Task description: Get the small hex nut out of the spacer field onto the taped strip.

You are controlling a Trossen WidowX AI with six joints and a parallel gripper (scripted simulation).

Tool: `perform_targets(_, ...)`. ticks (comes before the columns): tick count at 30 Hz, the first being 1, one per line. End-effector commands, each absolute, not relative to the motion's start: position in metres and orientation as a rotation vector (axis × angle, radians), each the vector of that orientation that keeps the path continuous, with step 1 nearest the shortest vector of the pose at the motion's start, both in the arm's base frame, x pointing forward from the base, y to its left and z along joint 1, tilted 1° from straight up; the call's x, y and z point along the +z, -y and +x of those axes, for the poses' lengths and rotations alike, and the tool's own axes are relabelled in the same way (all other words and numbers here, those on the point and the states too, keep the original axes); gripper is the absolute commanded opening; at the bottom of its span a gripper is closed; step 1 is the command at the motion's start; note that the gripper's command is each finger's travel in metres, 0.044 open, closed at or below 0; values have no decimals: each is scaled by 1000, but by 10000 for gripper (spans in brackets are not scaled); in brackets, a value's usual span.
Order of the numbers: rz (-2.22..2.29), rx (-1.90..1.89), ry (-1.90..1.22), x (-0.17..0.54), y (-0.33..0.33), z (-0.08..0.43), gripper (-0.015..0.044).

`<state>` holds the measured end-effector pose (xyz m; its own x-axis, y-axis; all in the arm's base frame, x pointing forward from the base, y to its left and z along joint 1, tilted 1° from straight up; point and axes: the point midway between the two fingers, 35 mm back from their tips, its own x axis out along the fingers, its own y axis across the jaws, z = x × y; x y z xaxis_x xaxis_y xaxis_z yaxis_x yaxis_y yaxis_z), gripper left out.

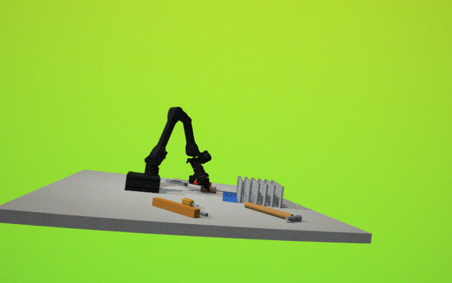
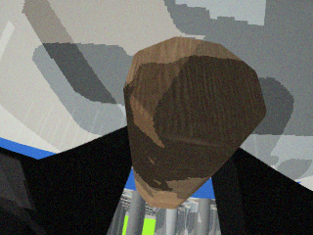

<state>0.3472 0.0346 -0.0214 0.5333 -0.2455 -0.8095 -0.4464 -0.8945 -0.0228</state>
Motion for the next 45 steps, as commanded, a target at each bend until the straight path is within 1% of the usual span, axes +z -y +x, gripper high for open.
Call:
perform_targets(1,-2543,1283,-589,-21,-36,344,0)
perform_targets(45,-2541,1288,-590,-23,-53,310,0)
